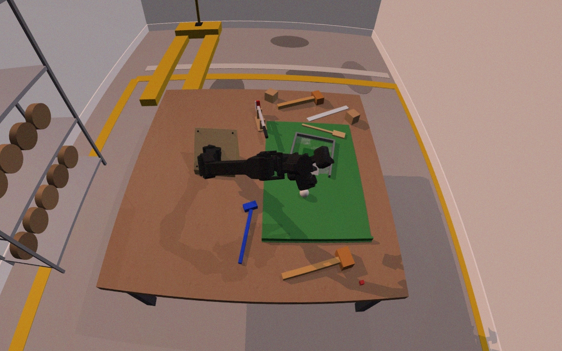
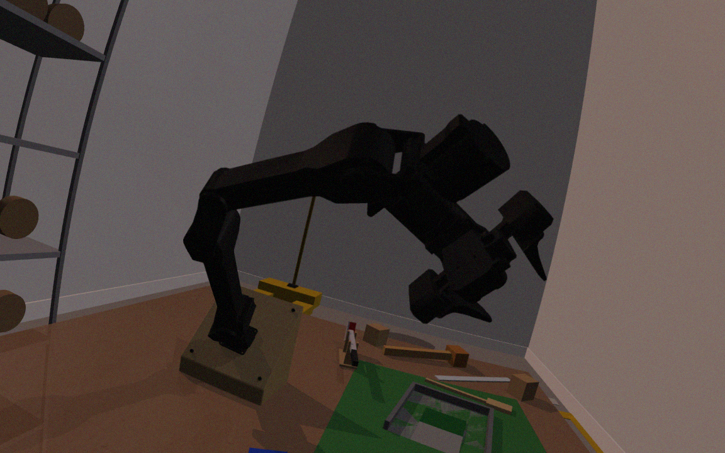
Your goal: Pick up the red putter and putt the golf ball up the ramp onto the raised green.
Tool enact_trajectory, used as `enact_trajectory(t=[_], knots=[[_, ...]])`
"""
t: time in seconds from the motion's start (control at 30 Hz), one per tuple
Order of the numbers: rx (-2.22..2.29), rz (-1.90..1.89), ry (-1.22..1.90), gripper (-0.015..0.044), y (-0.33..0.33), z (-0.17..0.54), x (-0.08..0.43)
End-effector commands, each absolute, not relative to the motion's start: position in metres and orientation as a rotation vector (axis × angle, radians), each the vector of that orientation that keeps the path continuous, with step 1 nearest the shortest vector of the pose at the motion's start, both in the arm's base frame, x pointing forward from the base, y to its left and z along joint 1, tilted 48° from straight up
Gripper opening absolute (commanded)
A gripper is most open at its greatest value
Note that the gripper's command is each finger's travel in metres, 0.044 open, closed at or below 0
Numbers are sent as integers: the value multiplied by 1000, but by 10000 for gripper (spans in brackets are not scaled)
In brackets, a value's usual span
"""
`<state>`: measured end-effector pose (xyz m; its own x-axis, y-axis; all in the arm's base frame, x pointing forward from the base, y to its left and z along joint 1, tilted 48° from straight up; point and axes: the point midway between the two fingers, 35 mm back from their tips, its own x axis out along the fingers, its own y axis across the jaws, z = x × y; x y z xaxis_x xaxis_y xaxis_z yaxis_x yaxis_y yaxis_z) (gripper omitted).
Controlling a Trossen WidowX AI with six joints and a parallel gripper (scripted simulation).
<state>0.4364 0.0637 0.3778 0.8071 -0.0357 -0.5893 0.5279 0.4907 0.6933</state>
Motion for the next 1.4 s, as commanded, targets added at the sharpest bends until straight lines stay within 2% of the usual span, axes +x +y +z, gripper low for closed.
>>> enact_trajectory(t=[0.0, 0.03, 0.3, 0.6, 0.97, 1.37], knots=[[997, -362, 559, 426, 65, 375, 437], [959, -358, 581, 440, 69, 367, 440], [477, -256, 843, 440, 117, 267, 454], [-57, -34, 1130, 440, 168, 148, 432], [-780, 362, 1375, 440, 200, 19, 371], [-1528, 924, 1534, 440, 185, -84, 264]])
